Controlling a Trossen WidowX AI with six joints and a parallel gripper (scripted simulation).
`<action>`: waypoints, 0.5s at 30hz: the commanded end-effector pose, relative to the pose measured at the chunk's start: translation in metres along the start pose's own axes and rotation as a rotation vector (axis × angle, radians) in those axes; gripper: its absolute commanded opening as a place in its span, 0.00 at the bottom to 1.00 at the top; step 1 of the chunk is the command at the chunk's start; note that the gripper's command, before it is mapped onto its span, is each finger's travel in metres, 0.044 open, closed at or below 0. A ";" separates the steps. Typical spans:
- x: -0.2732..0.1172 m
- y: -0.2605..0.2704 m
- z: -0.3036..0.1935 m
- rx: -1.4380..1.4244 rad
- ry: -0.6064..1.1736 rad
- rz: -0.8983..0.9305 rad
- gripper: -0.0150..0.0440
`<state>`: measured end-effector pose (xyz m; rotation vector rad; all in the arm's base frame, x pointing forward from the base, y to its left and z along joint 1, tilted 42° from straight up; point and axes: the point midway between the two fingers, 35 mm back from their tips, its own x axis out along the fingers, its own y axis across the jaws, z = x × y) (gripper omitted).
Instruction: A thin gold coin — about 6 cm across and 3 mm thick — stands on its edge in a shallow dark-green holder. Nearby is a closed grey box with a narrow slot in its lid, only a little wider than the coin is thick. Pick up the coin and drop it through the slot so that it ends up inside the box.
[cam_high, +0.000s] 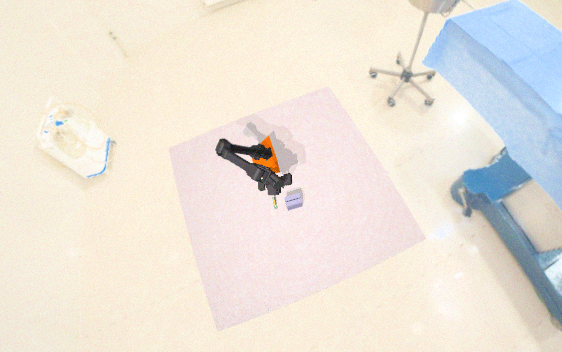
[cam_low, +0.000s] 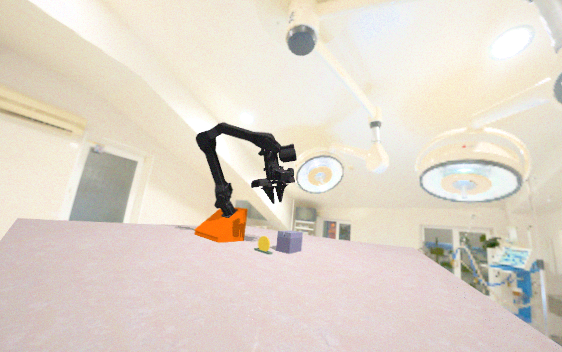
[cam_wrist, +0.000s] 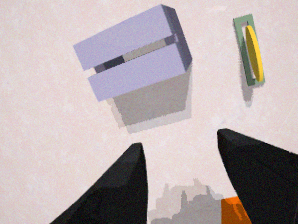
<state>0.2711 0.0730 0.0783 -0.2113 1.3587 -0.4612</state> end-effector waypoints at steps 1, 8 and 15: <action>0.033 -0.046 0.005 -0.109 0.040 -0.204 0.53; 0.043 -0.064 0.006 -0.154 0.063 -0.275 0.53; 0.078 -0.072 0.009 -0.154 0.062 -0.277 0.53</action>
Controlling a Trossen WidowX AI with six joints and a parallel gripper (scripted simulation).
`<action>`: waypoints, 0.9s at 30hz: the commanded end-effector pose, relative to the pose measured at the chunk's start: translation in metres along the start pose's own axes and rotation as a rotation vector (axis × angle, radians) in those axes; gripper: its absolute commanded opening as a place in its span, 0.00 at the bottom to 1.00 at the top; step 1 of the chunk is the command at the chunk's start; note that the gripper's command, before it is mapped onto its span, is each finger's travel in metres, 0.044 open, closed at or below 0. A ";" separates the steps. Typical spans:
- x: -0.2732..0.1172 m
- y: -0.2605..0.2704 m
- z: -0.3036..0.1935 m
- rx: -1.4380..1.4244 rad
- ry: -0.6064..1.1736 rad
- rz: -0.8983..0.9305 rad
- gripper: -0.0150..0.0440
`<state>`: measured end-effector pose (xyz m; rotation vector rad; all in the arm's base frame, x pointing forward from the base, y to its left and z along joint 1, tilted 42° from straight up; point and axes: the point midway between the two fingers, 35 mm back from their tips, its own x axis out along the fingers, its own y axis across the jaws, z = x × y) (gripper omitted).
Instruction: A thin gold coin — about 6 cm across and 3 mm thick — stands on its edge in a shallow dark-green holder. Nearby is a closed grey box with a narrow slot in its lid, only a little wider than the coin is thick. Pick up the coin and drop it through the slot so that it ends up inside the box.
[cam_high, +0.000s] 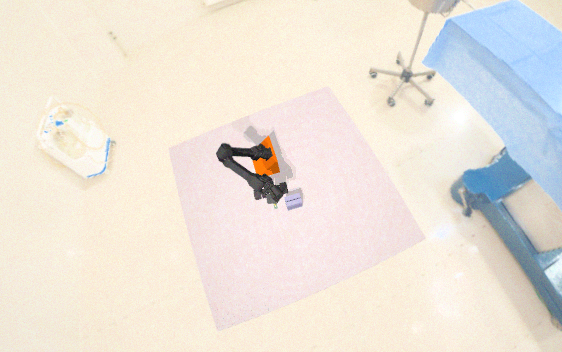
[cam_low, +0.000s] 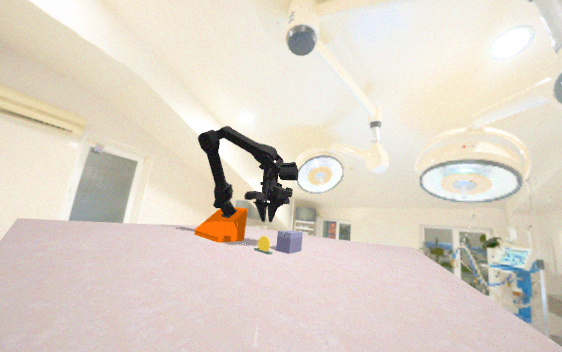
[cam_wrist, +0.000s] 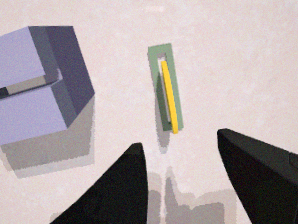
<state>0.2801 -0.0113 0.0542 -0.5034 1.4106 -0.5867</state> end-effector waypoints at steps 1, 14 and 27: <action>0.020 -0.002 -0.005 -0.012 0.022 -0.016 0.53; 0.039 -0.002 -0.003 -0.012 0.022 -0.016 0.53; 0.060 -0.002 -0.002 -0.012 0.022 -0.015 0.53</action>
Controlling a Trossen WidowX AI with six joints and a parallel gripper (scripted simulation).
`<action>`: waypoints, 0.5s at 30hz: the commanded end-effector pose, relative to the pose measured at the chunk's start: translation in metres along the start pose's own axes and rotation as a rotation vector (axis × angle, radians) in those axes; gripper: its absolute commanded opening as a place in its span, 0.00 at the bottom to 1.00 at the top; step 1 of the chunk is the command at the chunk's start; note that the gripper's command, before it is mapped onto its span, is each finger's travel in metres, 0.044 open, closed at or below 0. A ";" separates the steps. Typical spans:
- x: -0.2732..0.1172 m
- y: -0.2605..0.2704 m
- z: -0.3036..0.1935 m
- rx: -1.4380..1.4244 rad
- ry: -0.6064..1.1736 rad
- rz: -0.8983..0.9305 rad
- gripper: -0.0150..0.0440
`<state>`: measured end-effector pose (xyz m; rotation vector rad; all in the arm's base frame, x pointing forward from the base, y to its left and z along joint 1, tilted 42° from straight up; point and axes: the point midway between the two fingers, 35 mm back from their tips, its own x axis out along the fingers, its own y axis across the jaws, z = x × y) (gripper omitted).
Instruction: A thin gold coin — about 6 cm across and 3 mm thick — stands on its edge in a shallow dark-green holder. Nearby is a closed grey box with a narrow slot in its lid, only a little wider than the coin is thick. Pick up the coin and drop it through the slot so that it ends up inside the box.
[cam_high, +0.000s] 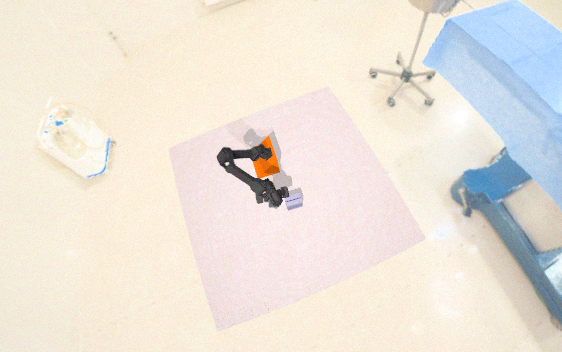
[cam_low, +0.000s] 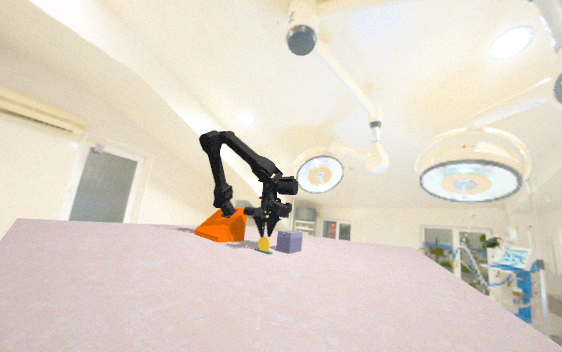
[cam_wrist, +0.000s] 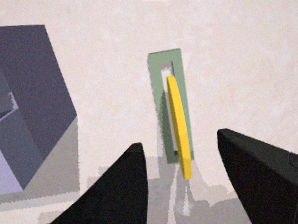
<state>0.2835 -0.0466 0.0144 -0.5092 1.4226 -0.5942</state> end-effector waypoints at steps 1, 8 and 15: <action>0.009 -0.001 -0.002 -0.008 0.009 -0.007 0.53; 0.020 -0.001 -0.003 -0.008 0.009 -0.008 0.53; 0.031 -0.001 -0.003 -0.008 0.009 -0.009 0.53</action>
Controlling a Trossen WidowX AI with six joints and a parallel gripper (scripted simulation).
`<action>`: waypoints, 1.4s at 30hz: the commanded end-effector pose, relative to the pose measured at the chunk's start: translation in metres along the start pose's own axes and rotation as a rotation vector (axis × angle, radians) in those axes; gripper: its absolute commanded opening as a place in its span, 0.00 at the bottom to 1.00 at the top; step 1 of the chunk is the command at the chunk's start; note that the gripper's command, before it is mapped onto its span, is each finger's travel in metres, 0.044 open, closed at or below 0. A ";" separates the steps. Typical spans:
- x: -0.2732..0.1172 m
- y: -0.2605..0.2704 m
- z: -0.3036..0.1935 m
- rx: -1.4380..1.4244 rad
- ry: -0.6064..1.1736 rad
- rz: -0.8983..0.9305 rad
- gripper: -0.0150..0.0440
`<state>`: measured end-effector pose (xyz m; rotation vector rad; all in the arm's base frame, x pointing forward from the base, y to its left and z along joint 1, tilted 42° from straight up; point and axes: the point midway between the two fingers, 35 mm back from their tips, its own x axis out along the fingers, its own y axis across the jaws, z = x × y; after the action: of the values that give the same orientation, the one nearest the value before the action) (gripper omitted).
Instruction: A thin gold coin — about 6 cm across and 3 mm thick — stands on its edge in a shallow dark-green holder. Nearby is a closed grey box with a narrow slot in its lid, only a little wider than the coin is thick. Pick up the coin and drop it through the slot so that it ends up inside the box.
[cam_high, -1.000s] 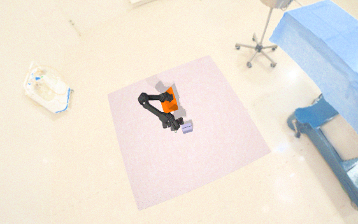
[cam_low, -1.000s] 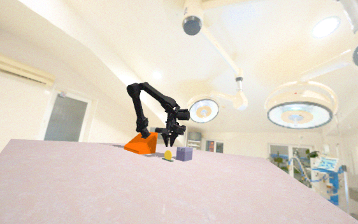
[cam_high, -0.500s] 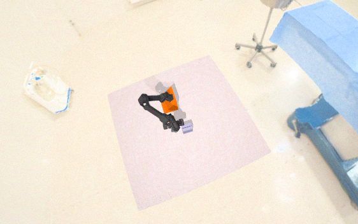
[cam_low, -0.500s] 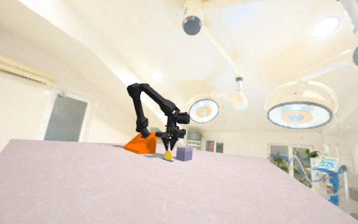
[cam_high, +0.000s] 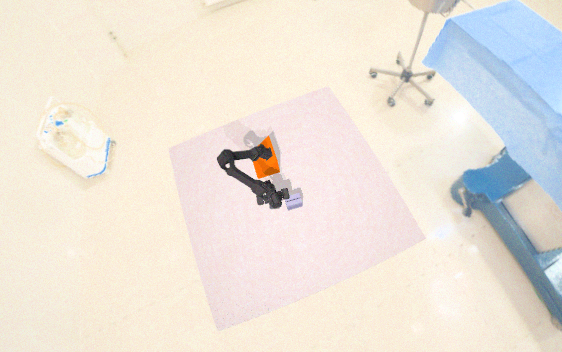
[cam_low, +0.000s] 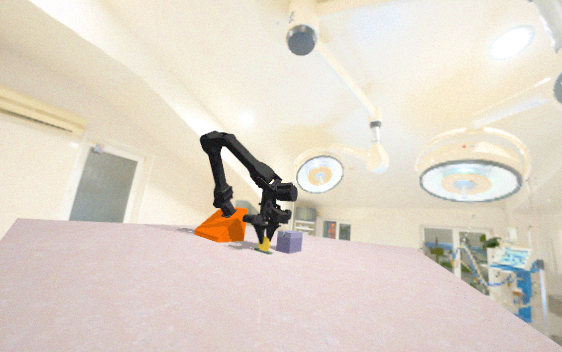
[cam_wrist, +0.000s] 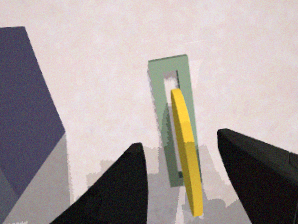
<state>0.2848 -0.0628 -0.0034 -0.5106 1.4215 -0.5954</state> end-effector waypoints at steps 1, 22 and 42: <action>0.008 -0.001 -0.003 -0.008 0.010 -0.008 0.53; 0.020 -0.002 -0.004 -0.008 0.010 -0.010 0.25; -0.013 0.001 0.000 -0.008 0.009 -0.003 0.25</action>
<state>0.2823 -0.0591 -0.0001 -0.5270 1.4390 -0.5968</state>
